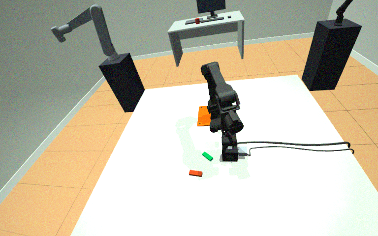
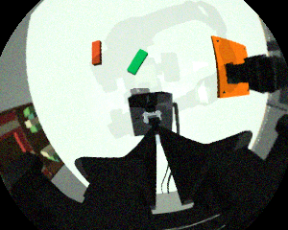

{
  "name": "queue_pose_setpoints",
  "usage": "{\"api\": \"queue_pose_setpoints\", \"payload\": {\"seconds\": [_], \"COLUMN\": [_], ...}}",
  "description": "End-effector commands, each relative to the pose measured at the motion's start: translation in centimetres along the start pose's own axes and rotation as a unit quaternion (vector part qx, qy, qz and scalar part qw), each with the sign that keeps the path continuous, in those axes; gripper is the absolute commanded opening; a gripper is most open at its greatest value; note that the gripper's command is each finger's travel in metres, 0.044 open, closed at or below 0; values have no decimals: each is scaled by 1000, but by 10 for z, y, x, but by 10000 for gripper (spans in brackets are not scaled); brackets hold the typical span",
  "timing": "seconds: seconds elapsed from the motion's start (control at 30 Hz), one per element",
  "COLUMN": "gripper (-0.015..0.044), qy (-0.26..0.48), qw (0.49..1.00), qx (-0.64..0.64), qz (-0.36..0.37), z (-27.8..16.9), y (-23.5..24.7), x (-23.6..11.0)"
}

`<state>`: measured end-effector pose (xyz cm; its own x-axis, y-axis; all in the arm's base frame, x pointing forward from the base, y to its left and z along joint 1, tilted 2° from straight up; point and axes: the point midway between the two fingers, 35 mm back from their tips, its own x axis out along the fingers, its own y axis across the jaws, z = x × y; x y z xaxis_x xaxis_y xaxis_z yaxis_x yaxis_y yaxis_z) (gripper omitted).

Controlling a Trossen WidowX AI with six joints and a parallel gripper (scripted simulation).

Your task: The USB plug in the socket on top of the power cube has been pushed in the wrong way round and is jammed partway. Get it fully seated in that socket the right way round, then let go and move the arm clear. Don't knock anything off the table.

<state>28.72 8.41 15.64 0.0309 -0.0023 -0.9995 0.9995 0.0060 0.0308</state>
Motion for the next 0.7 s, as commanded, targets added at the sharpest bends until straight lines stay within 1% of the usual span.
{"api": "queue_pose_setpoints", "payload": {"seconds": [0.0, 0.67], "gripper": [0, 0], "qy": [4, 8], "qw": [1000, 1000], "qx": [5, 12], "qz": [2, 3], "z": [-1, -2], "y": [0, 0], "x": [0, 2]}}
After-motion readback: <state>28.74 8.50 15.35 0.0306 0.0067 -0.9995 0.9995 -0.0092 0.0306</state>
